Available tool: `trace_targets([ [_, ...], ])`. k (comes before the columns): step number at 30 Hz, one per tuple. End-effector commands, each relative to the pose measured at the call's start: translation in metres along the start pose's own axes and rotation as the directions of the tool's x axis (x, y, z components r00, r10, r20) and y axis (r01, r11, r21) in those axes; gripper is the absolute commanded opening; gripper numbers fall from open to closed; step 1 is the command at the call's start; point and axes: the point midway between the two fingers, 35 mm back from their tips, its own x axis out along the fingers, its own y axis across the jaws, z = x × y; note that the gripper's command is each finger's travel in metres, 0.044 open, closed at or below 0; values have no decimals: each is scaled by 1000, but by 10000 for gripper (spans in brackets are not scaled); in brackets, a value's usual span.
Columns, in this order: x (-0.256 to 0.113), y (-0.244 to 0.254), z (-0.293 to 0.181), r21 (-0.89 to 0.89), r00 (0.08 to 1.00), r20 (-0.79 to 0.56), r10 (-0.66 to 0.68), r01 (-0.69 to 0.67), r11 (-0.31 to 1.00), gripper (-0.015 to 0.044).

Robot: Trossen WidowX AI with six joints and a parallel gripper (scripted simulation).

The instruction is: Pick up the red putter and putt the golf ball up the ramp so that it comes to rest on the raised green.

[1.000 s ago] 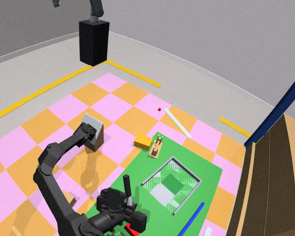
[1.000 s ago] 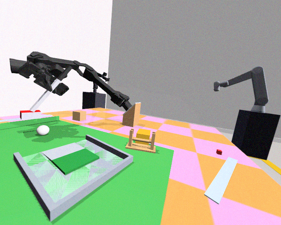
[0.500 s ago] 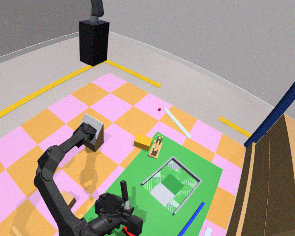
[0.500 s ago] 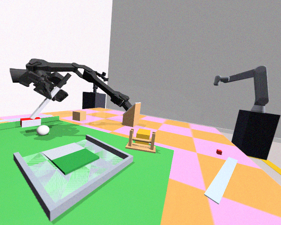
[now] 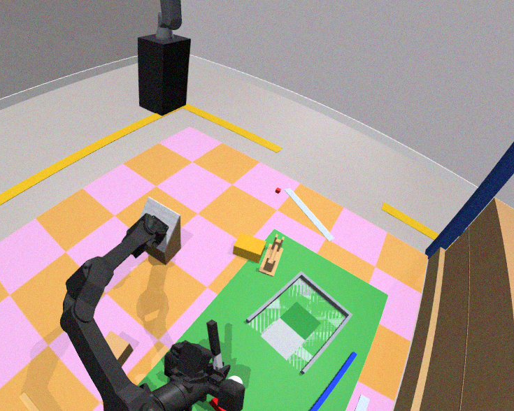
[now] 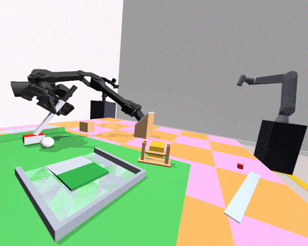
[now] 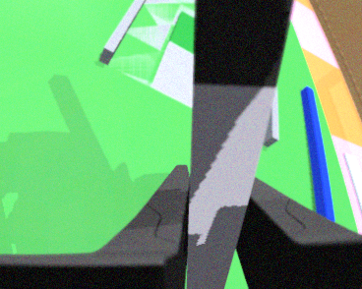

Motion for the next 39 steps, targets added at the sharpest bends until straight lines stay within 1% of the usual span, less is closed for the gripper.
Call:
trace_targets([
  [1, 0, -1, 1, -2, 1000, 1, 0, 0, 1000, 0],
  [10, -3, 0, 0, -3, 1000, 1, -1, 1, 1000, 0],
  [20, -25, 7, -15, -10, 1000, 2, -5, 5, 1000, 0],
  [26, -20, 7, -15, 0, 1000, -4, 1, -1, 1000, 0],
  [28, -6, 1, -10, -1, 1000, -3, 1, -1, 1000, 0],
  [36, 82, -24, 40, -6, 1000, 10, -4, 4, 1000, 0],
  [39, 97, -26, 52, -6, 1000, 13, -6, 6, 1000, 0],
])
